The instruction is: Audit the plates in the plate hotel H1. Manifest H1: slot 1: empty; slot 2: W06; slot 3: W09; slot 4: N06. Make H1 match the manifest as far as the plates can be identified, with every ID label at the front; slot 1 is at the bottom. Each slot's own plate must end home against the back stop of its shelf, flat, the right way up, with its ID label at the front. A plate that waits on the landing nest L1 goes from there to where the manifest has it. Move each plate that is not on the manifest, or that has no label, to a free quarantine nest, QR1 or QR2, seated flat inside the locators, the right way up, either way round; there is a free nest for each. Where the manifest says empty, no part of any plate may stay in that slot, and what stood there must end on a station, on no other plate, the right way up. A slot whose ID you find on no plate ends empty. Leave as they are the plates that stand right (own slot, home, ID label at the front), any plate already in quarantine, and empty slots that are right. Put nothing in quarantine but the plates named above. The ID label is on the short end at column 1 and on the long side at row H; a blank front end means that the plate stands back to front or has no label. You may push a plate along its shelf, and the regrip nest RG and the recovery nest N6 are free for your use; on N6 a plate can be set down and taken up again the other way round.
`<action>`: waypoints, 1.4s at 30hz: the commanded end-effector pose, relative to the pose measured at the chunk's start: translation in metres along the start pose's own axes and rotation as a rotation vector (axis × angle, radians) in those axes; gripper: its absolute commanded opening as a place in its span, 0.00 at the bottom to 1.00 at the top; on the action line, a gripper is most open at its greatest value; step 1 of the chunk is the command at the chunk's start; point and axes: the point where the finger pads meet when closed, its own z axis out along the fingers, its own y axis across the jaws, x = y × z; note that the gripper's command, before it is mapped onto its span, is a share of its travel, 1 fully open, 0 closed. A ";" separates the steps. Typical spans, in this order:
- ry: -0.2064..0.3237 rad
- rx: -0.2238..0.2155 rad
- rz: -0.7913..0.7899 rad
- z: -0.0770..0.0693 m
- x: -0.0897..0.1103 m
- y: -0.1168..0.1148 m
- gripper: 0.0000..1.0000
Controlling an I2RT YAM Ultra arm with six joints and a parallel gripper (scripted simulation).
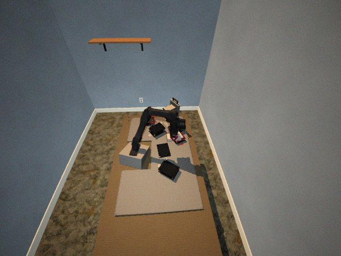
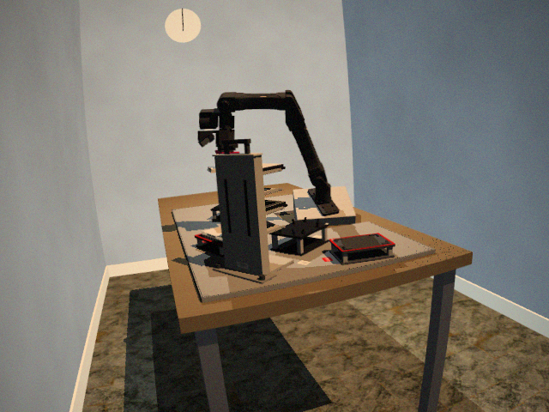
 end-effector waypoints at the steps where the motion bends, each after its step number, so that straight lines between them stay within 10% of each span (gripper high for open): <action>1: 0.068 -0.024 0.014 -0.009 0.004 0.014 0.86; 42: 0.065 -0.031 -0.203 -0.012 0.021 0.105 0.86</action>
